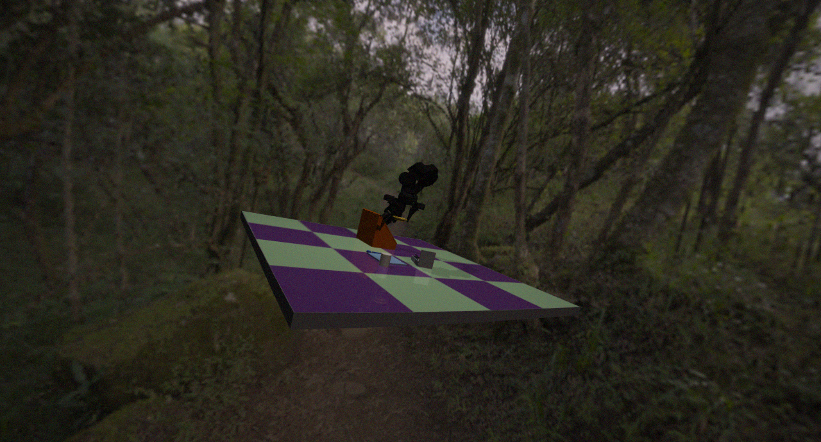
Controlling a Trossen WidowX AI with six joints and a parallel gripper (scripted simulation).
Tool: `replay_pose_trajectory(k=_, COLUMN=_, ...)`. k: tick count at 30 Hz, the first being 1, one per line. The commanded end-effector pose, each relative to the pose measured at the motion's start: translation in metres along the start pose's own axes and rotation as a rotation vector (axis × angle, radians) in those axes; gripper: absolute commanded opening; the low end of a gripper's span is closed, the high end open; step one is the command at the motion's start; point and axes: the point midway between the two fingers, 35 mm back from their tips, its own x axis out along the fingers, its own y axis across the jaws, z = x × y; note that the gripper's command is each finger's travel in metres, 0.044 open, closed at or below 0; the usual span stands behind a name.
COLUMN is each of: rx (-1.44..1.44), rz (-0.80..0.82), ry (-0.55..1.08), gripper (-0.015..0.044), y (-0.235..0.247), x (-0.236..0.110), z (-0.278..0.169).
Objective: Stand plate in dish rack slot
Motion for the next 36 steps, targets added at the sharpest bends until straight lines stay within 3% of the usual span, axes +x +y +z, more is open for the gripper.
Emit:
replay_pose_trajectory(k=1, rx=0.124, rz=0.003, ry=-0.001, gripper=0.0000, y=0.018, x=-0.002, z=-0.007)
replay_pose_trajectory(k=36, rx=1.306, rz=0.008, ry=0.013, gripper=0.0000, y=0.148, x=0.003, z=-0.100)
